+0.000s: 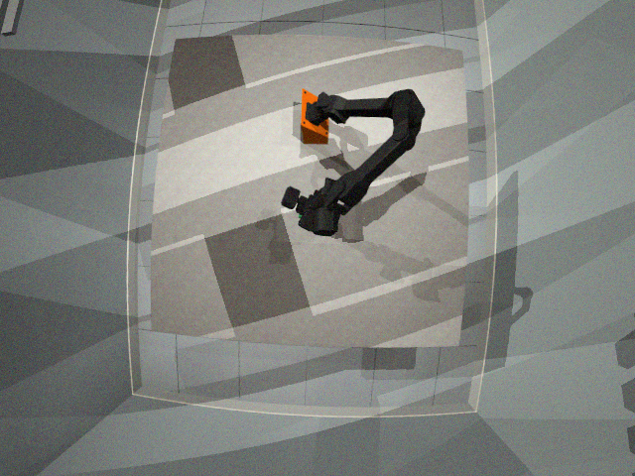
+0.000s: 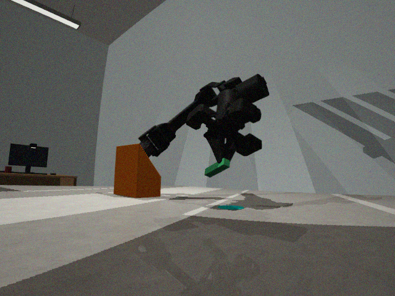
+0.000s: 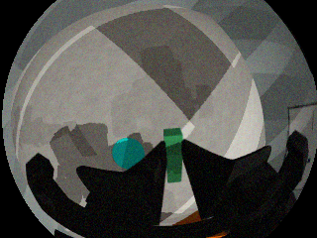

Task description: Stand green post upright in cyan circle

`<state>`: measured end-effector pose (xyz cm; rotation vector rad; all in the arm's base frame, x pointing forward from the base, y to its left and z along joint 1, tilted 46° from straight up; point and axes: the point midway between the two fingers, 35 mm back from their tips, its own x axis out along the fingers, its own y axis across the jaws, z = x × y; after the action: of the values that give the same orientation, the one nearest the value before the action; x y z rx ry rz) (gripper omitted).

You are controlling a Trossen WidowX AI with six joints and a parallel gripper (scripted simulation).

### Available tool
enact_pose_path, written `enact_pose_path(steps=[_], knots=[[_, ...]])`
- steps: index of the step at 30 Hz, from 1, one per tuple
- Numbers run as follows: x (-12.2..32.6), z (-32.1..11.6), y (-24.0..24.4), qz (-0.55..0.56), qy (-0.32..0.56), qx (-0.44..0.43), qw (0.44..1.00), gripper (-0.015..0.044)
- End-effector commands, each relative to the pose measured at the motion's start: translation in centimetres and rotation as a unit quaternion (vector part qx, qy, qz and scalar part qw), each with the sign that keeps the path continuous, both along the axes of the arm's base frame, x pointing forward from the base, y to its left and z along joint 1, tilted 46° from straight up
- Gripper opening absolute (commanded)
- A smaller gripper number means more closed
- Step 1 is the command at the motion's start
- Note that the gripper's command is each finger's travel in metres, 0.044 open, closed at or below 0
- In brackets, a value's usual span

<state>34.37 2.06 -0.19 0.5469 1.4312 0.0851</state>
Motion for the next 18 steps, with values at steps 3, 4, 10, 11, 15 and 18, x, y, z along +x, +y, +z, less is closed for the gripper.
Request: enact_pose_path(steps=[3,4,10,11,15,18], knots=[[0.03,-0.12,0.09,-0.008,-0.013,-0.014,1.0,0.0023],[0.05,-0.16,0.1,-0.009,-0.015,-0.016,1.0,0.0023],[0.14,-0.37,0.15,-0.016,-0.028,-0.028,0.999,0.0023],[0.15,-0.4,0.16,-0.017,-0.03,-0.03,0.999,0.0023],[0.21,-0.52,0.2,-0.022,-0.039,-0.038,0.998,0.0023],[0.26,-0.6,0.23,-0.026,-0.046,-0.043,0.998,0.0023]])
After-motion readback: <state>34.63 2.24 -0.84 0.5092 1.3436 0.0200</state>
